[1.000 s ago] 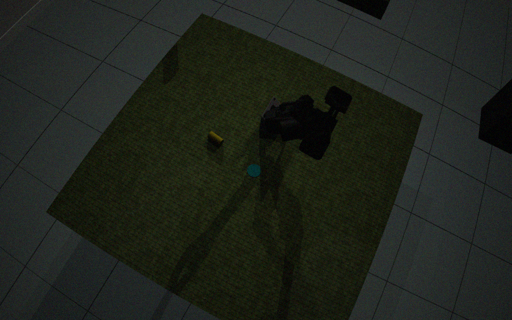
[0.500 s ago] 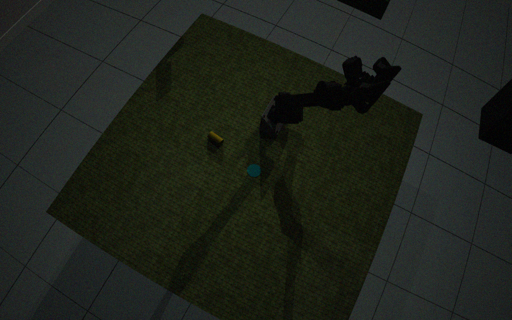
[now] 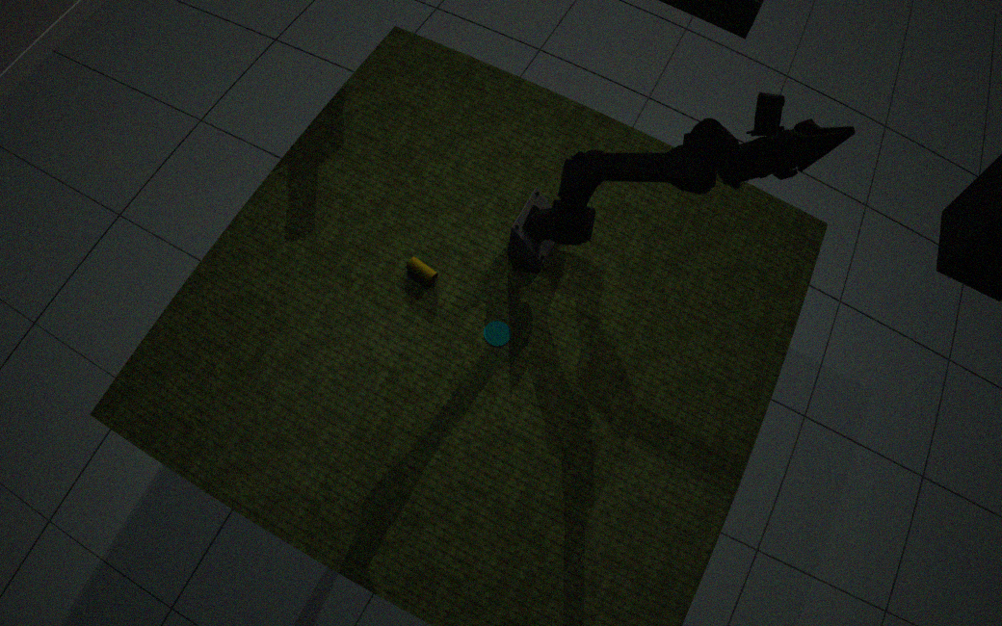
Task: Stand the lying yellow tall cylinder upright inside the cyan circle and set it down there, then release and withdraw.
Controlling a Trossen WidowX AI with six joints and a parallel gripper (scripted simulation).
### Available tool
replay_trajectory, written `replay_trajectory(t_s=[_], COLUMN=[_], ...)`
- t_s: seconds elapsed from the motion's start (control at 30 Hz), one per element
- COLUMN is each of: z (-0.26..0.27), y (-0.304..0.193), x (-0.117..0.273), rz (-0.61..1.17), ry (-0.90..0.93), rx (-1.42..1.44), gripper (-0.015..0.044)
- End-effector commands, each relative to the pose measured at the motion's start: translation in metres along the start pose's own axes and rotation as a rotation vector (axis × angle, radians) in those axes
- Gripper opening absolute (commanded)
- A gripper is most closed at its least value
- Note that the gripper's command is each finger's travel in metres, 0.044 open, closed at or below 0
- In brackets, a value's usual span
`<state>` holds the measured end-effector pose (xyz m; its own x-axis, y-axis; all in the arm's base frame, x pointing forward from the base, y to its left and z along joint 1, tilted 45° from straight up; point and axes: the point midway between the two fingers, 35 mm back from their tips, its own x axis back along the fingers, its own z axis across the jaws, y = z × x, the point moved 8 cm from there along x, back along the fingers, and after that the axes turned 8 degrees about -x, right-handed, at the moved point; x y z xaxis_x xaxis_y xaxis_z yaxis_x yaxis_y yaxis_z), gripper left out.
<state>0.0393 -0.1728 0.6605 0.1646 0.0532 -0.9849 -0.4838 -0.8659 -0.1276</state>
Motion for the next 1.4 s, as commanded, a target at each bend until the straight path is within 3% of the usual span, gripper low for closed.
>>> replay_trajectory(t_s=[0.0, 0.7, 1.37], z=[0.037, 0.144, 0.146], y=[-0.023, -0.154, -0.298], x=[-0.010, -0.002, 0.068], rz=[0.077, 0.457, 0.891], ry=[0.094, 0.458, 0.765], rx=[0.096, 0.539, 0.876], gripper=[0.0309, 0.0309, 0.0309])
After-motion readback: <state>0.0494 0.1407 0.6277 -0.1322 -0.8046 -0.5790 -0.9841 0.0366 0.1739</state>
